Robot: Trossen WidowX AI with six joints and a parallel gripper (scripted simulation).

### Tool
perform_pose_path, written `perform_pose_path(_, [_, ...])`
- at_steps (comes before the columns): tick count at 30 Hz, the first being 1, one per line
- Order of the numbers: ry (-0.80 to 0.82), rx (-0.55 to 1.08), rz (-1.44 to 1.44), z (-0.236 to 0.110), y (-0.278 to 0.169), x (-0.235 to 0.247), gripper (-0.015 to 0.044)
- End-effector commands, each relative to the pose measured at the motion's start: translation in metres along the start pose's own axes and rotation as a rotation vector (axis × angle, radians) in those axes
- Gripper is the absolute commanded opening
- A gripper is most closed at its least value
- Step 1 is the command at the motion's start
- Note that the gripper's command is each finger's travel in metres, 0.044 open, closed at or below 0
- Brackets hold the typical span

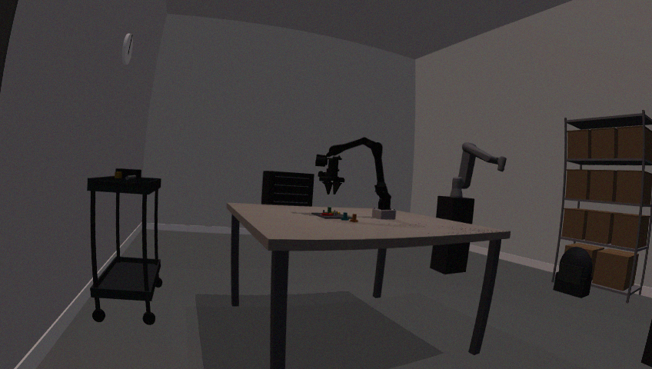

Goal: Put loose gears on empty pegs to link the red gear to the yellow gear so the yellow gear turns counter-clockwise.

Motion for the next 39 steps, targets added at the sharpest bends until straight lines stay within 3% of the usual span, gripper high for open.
perform_pose_path(1, [0.003,-0.003,-0.002,-0.0084,-0.0003,-0.0005,0.0402])
perform_pose_path(3, [0.003,-0.003,-0.002,-0.0084,-0.0003,-0.0005,0.044])
perform_pose_path(39, [0.003,-0.003,-0.002,-0.0084,-0.0003,-0.0005,0.044])
Point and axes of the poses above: the point midway between the two fingers, 35 mm back from their tips, its own z axis out along the fingers, its own x axis across the jaws, y = z × x, the point moved 10 cm from there along -z, back along the fingers, and after that the axes turned 12 degrees about z, right-handed, at the moved point
